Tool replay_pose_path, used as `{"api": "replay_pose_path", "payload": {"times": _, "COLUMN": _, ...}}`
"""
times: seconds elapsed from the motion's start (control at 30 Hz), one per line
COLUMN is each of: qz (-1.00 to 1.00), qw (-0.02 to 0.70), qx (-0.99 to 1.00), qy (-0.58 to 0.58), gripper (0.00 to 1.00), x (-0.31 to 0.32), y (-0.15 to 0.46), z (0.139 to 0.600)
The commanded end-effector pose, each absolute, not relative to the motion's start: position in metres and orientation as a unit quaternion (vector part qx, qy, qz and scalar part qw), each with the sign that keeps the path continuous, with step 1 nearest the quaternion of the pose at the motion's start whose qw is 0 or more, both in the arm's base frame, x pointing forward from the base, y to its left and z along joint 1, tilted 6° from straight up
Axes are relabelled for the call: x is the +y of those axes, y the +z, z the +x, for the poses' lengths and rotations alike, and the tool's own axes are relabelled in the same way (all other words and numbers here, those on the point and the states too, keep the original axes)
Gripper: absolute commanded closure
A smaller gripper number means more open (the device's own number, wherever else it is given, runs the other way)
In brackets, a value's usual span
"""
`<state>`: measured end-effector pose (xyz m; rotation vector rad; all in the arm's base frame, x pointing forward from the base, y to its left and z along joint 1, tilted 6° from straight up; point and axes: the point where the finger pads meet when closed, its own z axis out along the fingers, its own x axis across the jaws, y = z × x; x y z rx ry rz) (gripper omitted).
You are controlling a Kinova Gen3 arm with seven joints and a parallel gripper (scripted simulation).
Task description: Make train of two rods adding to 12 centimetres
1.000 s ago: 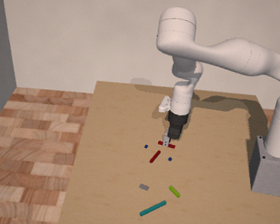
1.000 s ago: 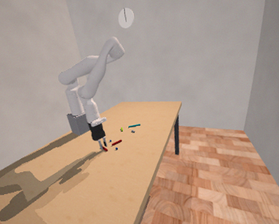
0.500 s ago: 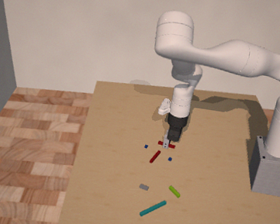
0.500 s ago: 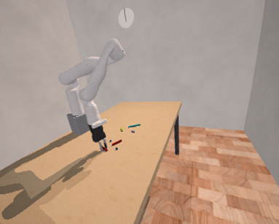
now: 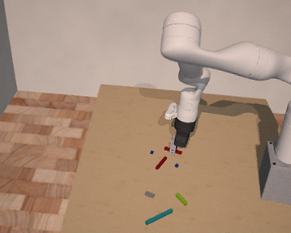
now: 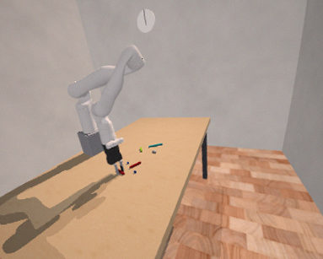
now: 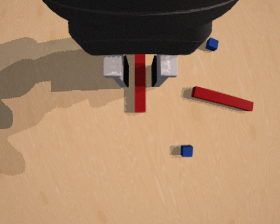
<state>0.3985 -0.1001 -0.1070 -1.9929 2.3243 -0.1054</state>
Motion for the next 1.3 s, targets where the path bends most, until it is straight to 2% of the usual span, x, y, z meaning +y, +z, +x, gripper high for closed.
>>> {"api": "replay_pose_path", "payload": {"times": 0.0, "qz": -0.65, "qw": 0.04, "qx": 0.758, "qy": -0.035, "gripper": 0.46, "x": -0.1002, "y": -0.1065, "z": 0.399}}
{"api": "replay_pose_path", "payload": {"times": 0.67, "qz": -0.65, "qw": 0.04, "qx": 0.758, "qy": -0.035, "gripper": 0.46, "x": -0.1002, "y": -0.1065, "z": 0.399}}
{"api": "replay_pose_path", "payload": {"times": 0.7, "qz": -0.65, "qw": 0.04, "qx": 0.758, "qy": -0.035, "gripper": 0.76, "x": -0.1002, "y": -0.1065, "z": 0.399}}
{"api": "replay_pose_path", "payload": {"times": 1.27, "qz": -0.65, "qw": 0.04, "qx": 0.758, "qy": -0.035, "gripper": 0.76, "x": -0.1002, "y": -0.1065, "z": 0.399}}
